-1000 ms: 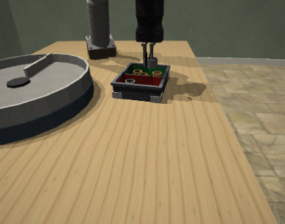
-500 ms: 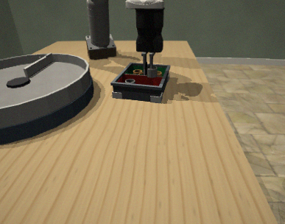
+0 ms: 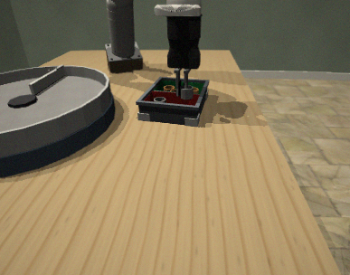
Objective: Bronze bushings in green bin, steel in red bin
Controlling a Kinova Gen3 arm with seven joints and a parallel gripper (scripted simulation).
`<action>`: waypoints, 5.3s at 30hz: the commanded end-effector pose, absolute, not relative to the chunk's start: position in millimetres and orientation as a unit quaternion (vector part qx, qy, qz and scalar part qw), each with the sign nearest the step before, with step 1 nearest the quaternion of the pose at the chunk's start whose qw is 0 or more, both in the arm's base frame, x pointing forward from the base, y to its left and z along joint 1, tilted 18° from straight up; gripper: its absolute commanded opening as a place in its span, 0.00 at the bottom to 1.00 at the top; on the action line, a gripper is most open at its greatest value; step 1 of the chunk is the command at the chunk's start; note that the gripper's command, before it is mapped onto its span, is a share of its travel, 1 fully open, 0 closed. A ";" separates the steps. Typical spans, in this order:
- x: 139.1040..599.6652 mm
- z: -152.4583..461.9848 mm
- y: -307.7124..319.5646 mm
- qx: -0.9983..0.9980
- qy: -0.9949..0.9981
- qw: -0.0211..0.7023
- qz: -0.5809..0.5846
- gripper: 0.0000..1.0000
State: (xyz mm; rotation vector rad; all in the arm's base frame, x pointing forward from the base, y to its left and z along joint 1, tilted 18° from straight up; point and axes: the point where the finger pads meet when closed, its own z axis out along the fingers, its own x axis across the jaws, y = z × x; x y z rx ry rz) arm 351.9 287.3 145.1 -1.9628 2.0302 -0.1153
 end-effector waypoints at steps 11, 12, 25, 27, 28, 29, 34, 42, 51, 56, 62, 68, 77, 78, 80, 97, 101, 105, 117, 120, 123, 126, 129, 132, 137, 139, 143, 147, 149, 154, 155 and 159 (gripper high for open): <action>351.4 140.6 288.3 -0.687 0.709 0.155 -0.040 0.00; 351.7 139.5 288.5 -0.687 0.709 0.155 -0.040 0.00; 353.9 131.4 289.9 -0.687 0.709 0.155 -0.040 0.00; 353.9 131.4 289.9 -0.687 0.709 0.155 -0.040 0.00; 353.9 131.4 289.9 -0.687 0.709 0.155 -0.040 0.00; 353.9 131.4 289.9 -0.687 0.709 0.155 -0.040 0.00; 354.4 130.4 290.0 -0.687 0.709 0.155 -0.040 0.00; 355.6 125.8 290.8 -0.687 0.709 0.155 -0.040 0.00; 357.2 120.0 291.7 -0.687 0.709 0.155 -0.040 0.00; 357.2 120.0 291.7 -0.687 0.709 0.155 -0.040 0.00; 358.6 115.5 292.5 -0.687 0.709 0.155 -0.040 0.00; 359.6 112.1 293.0 -0.687 0.709 0.155 -0.040 0.00; 360.5 108.6 293.6 -0.687 0.709 0.155 -0.040 0.00; 360.5 108.6 293.6 -0.687 0.709 0.155 -0.040 0.00; 360.5 108.6 293.6 -0.687 0.709 0.155 -0.040 0.00; 360.7 108.7 293.6 -0.687 0.709 0.155 -0.040 0.42; 360.7 108.7 293.6 -0.687 0.709 0.155 -0.040 0.42; 360.7 108.7 293.6 -0.687 0.709 0.155 -0.040 0.42; 360.7 108.7 293.6 -0.687 0.709 0.155 -0.040 0.42; 360.7 108.7 293.7 -0.687 0.709 0.155 -0.040 0.42; 360.7 108.7 293.7 -0.687 0.709 0.155 -0.040 0.42; 360.7 108.7 293.7 -0.687 0.709 0.155 -0.040 0.42; 360.7 108.7 293.7 -0.687 0.709 0.155 -0.040 0.42; 360.7 108.7 293.7 -0.687 0.709 0.155 -0.040 0.42; 360.7 108.7 293.7 -0.687 0.709 0.155 -0.040 0.42; 360.7 108.7 293.7 -0.687 0.709 0.155 -0.040 0.42; 360.7 108.7 293.7 -0.687 0.709 0.155 -0.040 0.42; 360.7 108.7 293.7 -0.687 0.709 0.155 -0.040 0.42; 360.7 108.7 293.7 -0.687 0.709 0.155 -0.040 0.42; 360.7 108.7 293.7 -0.687 0.709 0.155 -0.040 0.42; 360.7 108.7 293.7 -0.687 0.709 0.155 -0.040 0.42; 360.7 108.7 293.7 -0.687 0.709 0.155 -0.040 0.42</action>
